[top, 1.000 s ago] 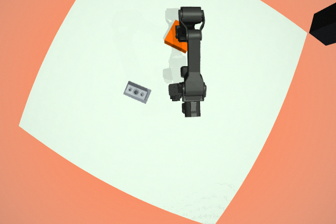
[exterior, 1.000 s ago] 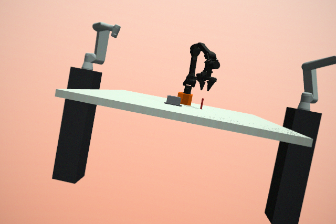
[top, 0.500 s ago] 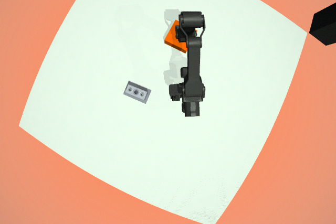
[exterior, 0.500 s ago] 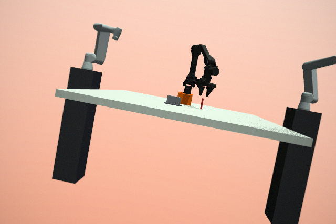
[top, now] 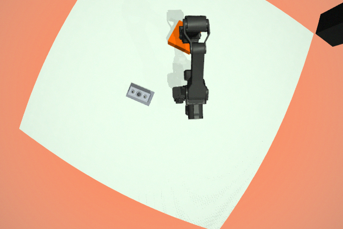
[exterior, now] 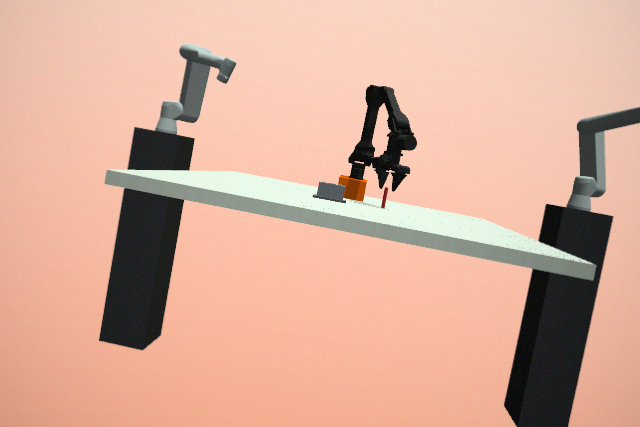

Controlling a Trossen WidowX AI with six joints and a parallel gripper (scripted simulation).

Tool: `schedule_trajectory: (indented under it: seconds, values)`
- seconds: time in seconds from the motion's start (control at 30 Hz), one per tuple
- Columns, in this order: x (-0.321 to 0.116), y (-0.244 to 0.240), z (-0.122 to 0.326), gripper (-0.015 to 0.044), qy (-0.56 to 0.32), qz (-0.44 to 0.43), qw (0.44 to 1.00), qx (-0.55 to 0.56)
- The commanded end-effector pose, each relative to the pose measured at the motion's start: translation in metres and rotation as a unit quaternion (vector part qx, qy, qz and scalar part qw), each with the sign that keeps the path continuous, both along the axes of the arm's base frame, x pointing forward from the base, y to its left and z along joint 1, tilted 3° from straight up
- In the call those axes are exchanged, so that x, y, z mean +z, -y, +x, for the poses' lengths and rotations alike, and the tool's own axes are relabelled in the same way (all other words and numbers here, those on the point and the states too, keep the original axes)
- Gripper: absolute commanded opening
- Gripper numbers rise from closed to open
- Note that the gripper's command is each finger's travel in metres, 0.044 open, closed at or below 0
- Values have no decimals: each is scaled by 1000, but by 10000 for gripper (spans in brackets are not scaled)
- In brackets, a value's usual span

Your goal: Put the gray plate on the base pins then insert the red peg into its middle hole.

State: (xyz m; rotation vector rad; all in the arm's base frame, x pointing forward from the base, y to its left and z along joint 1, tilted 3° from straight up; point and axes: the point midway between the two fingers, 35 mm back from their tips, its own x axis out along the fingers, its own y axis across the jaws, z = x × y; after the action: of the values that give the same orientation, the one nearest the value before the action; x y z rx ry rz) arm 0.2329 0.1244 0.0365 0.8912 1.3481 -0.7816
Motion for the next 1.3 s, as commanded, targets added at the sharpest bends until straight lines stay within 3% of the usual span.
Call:
schedule_trajectory:
  seconds: [0.0,0.5,1.0,1.27]
  values:
    - [-8,1,0,440,-2,-3,1000,-3]
    - [-29,1,0,440,-2,-3,1000,-3]
    - [-29,1,0,46,-2,-3,1000,-3]
    - [-29,1,0,0,-2,-3,1000,-3]
